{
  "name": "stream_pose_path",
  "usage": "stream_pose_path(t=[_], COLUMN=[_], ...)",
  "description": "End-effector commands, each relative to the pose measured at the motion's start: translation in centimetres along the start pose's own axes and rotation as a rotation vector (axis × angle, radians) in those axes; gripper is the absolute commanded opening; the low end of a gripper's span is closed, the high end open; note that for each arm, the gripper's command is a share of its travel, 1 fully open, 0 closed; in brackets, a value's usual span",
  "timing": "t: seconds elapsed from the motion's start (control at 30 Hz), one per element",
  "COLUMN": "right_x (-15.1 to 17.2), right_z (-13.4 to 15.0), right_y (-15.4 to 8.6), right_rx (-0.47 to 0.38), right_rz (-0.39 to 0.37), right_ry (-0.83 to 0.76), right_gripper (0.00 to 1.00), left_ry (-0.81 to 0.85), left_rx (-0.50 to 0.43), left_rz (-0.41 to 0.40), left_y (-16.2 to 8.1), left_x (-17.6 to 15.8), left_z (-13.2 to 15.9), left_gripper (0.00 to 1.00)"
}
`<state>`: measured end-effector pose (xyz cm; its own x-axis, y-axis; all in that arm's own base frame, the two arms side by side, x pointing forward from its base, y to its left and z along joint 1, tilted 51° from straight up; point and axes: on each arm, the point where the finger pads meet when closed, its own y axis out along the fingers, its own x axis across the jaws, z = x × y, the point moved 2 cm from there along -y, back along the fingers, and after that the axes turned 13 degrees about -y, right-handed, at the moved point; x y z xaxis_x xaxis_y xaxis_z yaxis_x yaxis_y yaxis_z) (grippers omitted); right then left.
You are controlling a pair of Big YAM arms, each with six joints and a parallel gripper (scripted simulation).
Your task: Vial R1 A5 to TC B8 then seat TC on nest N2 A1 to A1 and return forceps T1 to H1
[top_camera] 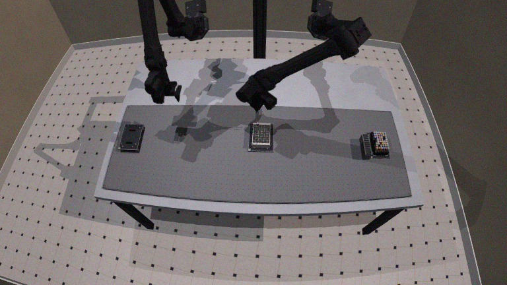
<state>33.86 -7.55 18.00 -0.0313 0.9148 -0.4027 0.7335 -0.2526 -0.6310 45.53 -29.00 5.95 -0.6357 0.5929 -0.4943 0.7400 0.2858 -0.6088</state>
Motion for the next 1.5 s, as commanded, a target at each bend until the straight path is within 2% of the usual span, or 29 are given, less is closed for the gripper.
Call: stream_pose_path(t=[0.0,0.2,0.37,0.47,0.53,0.57,0.73,0.87,1.47], right_x=[-0.3,-0.3,-0.3,-0.3,-0.3,-0.3,-0.3,-0.3,-0.3], right_z=[-0.7,-0.7,-0.7,-0.7,-0.7,-0.7,-0.7,-0.7,-0.7], right_y=[-0.3,-0.3,-0.3,-0.3,-0.3,-0.3,-0.3,-0.3,-0.3], right_rx=[-0.017,-0.017,-0.017,-0.017,-0.017,-0.017,-0.017,-0.017,-0.017], right_rz=[0.005,0.005,0.005,0.005,0.005,0.005,0.005,0.005,0.005], right_ry=[-0.013,-0.013,-0.013,-0.013,-0.013,-0.013,-0.013,-0.013,-0.013], right_gripper=[1.00,1.00,1.00,1.00,1.00,1.00,1.00,1.00,1.00], left_ry=[-0.027,-0.003,-0.016,-0.006,-0.006,-0.001,-0.010,-0.016,-0.019], left_rx=[-0.010,0.006,-0.003,0.006,0.006,-0.002,0.007,-0.004,-0.004], left_rz=[-0.003,0.013,0.003,0.013,0.013,-0.010,0.018,-0.004,-0.001], left_y=[-0.1,-1.7,-1.4,-2.2,-2.2,-1.0,-2.7,-1.5,-1.4], left_x=[0.0,-0.1,-0.1,-0.3,-0.3,0.5,-0.6,-0.1,-0.8], left_z=[-1.0,0.2,-0.6,0.0,0.0,0.1,-0.1,-0.5,-0.6], left_gripper=[0.11,0.11,0.11,0.11,0.11,0.11,0.11,0.09,0.07])
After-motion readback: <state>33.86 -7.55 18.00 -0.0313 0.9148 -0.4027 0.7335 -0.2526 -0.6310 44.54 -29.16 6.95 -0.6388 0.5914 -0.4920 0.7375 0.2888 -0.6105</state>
